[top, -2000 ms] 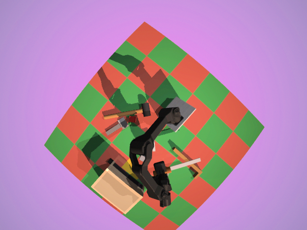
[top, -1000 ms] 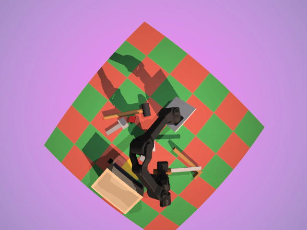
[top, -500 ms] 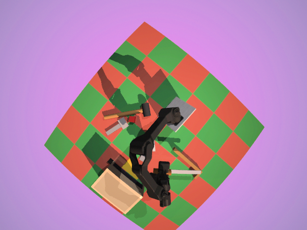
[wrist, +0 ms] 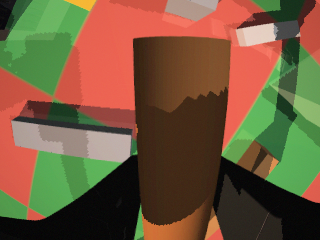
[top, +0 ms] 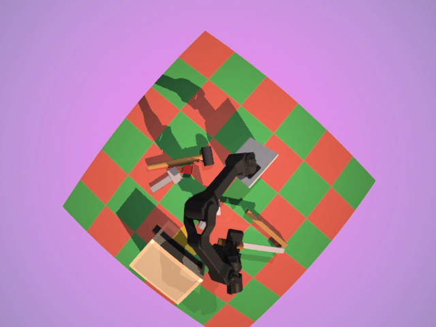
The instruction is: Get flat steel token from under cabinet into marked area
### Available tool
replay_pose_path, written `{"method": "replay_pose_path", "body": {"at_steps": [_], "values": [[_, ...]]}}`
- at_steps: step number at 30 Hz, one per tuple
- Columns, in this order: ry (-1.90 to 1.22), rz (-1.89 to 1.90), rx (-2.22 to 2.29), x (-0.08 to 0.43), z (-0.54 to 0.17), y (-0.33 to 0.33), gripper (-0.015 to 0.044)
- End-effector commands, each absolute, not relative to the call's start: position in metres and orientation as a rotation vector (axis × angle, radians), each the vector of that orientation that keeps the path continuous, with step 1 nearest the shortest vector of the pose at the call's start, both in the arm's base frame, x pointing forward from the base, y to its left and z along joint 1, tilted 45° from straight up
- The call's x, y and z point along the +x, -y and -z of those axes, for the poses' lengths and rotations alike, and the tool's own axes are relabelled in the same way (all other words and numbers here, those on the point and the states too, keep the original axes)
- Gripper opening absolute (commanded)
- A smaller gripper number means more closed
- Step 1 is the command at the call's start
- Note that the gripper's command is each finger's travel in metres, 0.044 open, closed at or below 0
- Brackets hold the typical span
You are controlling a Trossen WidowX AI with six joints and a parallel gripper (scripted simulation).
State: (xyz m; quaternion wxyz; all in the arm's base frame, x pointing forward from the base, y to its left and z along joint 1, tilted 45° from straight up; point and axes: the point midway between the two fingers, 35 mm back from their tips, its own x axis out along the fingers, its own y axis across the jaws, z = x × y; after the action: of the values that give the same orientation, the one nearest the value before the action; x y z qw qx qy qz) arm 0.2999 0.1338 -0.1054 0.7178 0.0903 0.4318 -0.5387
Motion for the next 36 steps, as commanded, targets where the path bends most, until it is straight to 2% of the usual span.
{"method": "replay_pose_path", "body": {"at_steps": [1, 36], "values": [[-0.936, 1.207, 0.236, 0.2997, 0.1039, -0.1357, 0.0000], [-0.768, 1.335, 0.455, 0.2998, 0.1037, -0.1354, 0.0000]]}}
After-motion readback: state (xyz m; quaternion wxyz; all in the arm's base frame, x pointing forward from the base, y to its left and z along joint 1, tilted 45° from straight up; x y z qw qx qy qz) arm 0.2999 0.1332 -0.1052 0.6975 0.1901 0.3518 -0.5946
